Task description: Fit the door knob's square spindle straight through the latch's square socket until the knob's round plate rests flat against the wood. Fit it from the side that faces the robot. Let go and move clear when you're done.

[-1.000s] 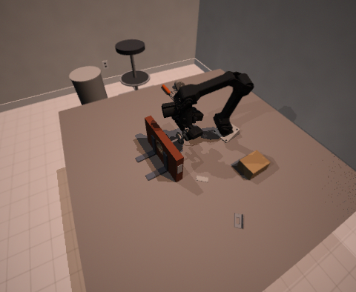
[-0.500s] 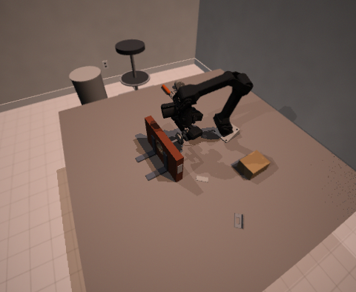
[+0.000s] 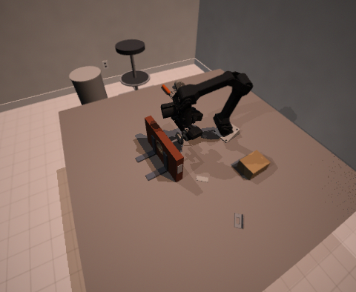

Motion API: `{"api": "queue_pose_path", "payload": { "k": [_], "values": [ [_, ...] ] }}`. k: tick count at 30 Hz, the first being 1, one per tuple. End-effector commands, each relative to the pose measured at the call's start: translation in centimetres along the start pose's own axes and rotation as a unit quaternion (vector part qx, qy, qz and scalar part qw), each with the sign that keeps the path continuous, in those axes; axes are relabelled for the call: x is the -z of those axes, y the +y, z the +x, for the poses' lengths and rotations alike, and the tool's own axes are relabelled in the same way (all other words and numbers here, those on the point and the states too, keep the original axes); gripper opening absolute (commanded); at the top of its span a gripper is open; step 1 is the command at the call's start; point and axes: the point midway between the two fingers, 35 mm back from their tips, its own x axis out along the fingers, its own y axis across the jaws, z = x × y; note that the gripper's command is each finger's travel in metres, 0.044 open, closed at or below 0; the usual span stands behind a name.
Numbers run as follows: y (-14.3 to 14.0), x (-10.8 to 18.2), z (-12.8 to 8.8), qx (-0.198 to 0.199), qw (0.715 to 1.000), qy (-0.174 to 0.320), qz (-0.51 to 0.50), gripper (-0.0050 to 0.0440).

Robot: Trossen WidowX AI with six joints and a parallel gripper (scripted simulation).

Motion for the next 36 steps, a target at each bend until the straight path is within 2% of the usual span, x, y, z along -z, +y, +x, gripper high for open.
{"api": "queue_pose_path", "payload": {
  "k": [1,36],
  "values": [
    [0.06,0.12,-0.32,-0.002,1.000,0.013,0.005,0.0000],
    [-0.03,0.42,-0.31,-0.002,1.000,0.010,0.002,0.0000]
  ]
}}
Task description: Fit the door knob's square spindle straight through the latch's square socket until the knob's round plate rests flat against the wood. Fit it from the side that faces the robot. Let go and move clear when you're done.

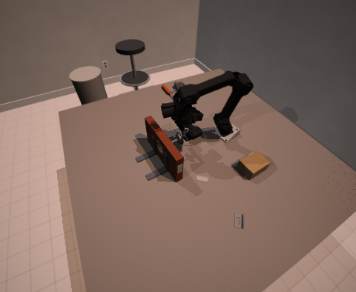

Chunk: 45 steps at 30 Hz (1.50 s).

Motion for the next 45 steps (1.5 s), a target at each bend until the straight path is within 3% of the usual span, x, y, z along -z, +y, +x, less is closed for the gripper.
{"api": "queue_pose_path", "payload": {
  "k": [1,45],
  "values": [
    [0.06,0.46,-0.25,-0.002,1.000,0.006,0.001,0.0000],
    [0.13,0.41,-0.17,-0.002,1.000,0.006,-0.001,0.0000]
  ]
}}
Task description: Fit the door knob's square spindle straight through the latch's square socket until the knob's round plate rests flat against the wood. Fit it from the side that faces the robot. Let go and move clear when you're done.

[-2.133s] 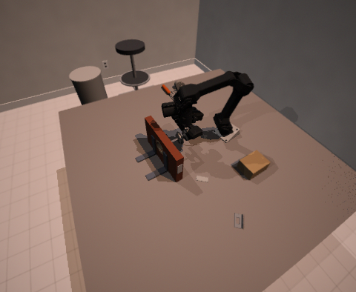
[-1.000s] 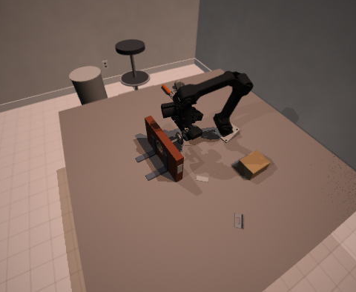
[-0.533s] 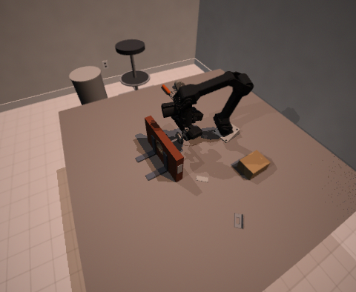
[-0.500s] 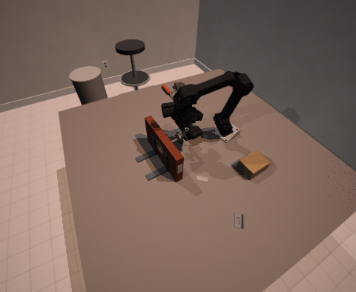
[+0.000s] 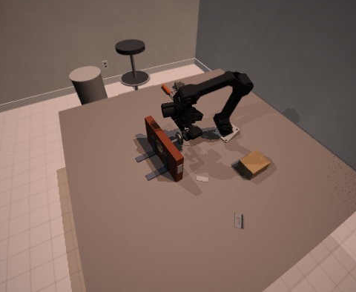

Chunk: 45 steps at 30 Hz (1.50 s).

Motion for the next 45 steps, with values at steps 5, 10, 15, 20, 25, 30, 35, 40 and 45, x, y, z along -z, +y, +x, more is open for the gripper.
{"api": "queue_pose_path", "payload": {
  "k": [5,10,15,20,25,30,35,40,45],
  "values": [
    [0.0,0.6,-0.2,0.000,1.000,0.004,-0.001,0.0000],
    [0.0,0.7,-0.3,0.000,1.000,0.004,-0.001,0.0000],
    [0.0,0.9,-0.3,0.000,1.000,0.004,-0.001,0.0000],
    [0.0,1.1,-0.3,0.000,1.000,0.004,-0.001,0.0000],
    [0.0,1.2,-0.3,0.000,1.000,0.004,-0.001,0.0000],
    [0.0,1.4,-0.3,0.000,1.000,0.004,-0.001,0.0000],
    [0.0,1.5,-0.3,0.000,1.000,0.004,-0.001,0.0000],
    [0.0,1.6,-0.3,0.000,1.000,0.004,-0.001,0.0000],
    [0.0,1.8,-0.3,0.000,1.000,0.004,-0.001,0.0000]
  ]
}}
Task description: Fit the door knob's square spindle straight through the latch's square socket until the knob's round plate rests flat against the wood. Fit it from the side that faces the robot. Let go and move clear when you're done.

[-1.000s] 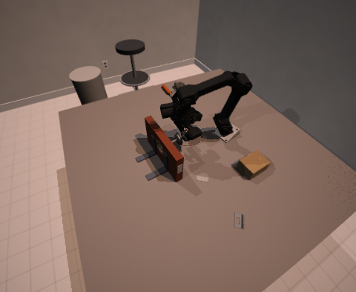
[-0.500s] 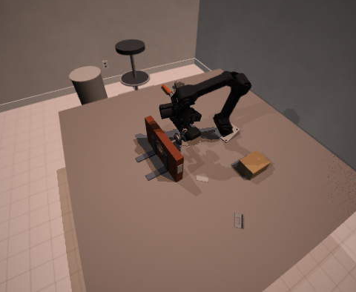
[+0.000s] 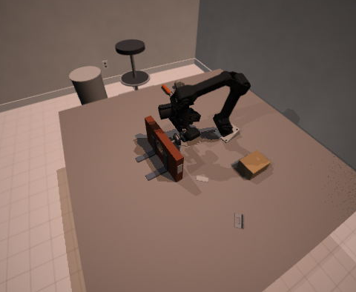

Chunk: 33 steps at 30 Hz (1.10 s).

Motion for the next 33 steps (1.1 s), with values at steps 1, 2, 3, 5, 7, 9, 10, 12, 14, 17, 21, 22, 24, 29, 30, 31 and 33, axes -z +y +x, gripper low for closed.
{"api": "queue_pose_path", "payload": {
  "k": [1,2,3,5,7,9,10,12,14,17,21,22,24,29,30,31,33],
  "values": [
    [0.00,0.48,-0.26,-0.001,1.000,0.007,0.000,0.0000],
    [0.00,0.53,-0.26,-0.001,1.000,0.007,0.000,0.0000],
    [0.00,0.55,-0.27,-0.001,1.000,0.007,0.000,0.0000],
    [0.00,0.62,-0.27,-0.001,1.000,0.007,0.000,0.0000],
    [0.00,0.68,-0.28,-0.001,1.000,0.007,0.000,0.0000],
    [0.00,0.73,-0.28,-0.001,1.000,0.007,0.000,0.0000],
    [0.00,0.73,-0.28,-0.001,1.000,0.007,0.000,0.0000],
    [0.00,0.80,-0.28,-0.001,1.000,0.007,0.000,0.0000],
    [0.00,0.86,-0.29,-0.001,1.000,0.007,0.000,0.0000],
    [0.00,0.95,-0.30,-0.001,1.000,0.007,0.000,0.0000],
    [0.00,1.09,-0.31,-0.001,1.000,0.007,0.000,0.0000],
    [0.00,1.13,-0.31,-0.001,1.000,0.007,0.000,0.0000],
    [0.00,1.20,-0.31,-0.001,1.000,0.007,0.000,0.0000],
    [0.00,1.29,-0.32,-0.001,1.000,0.007,0.000,0.0000],
    [0.00,1.33,-0.32,-0.001,1.000,0.007,0.000,0.0000],
    [0.00,1.36,-0.32,-0.001,1.000,0.007,0.000,0.0000],
    [0.00,1.42,-0.33,-0.001,1.000,0.007,0.000,0.0000]
  ]
}}
